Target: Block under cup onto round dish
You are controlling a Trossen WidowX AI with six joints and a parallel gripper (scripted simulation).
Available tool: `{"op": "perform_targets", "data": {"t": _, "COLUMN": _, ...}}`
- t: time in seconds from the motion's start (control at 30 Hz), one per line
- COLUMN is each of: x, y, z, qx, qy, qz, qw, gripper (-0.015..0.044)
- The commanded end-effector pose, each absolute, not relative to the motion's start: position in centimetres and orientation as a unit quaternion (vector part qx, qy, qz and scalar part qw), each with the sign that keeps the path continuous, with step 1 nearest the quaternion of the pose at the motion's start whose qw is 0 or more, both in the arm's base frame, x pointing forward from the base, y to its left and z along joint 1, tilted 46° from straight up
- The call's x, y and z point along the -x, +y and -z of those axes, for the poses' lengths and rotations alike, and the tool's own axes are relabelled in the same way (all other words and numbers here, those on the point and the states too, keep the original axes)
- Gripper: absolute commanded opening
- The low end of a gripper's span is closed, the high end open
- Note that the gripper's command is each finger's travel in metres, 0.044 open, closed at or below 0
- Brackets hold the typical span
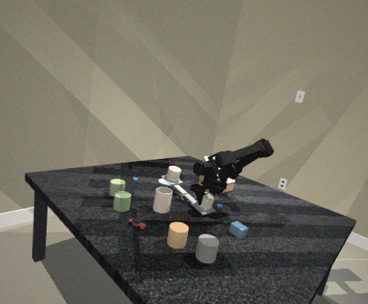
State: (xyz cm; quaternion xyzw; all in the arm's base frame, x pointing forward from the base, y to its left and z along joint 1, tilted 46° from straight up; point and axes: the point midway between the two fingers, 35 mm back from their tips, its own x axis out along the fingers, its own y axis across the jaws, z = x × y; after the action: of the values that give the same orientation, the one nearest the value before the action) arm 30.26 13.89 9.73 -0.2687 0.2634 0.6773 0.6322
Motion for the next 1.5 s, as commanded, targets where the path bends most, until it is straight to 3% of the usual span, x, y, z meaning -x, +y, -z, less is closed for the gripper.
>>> {"op": "perform_targets", "data": {"t": 0.0, "x": -30.3, "y": 14.0, "z": -9.7, "qx": 0.267, "qy": 0.263, "qz": -0.677, "qw": 0.633, "gripper": 0.0295}}
{"op": "perform_targets", "data": {"t": 0.03, "x": -30.3, "y": 14.0, "z": -9.7, "qx": 0.267, "qy": 0.263, "qz": -0.677, "qw": 0.633, "gripper": 0.0288}}
{"op": "perform_targets", "data": {"t": 0.4, "x": -30.5, "y": 13.3, "z": -10.3, "qx": 0.267, "qy": 0.264, "qz": -0.676, "qw": 0.634, "gripper": 0.0000}}
{"op": "perform_targets", "data": {"t": 1.47, "x": -31.3, "y": 10.3, "z": -13.0, "qx": 0.268, "qy": 0.268, "qz": -0.671, "qw": 0.637, "gripper": 0.0000}}
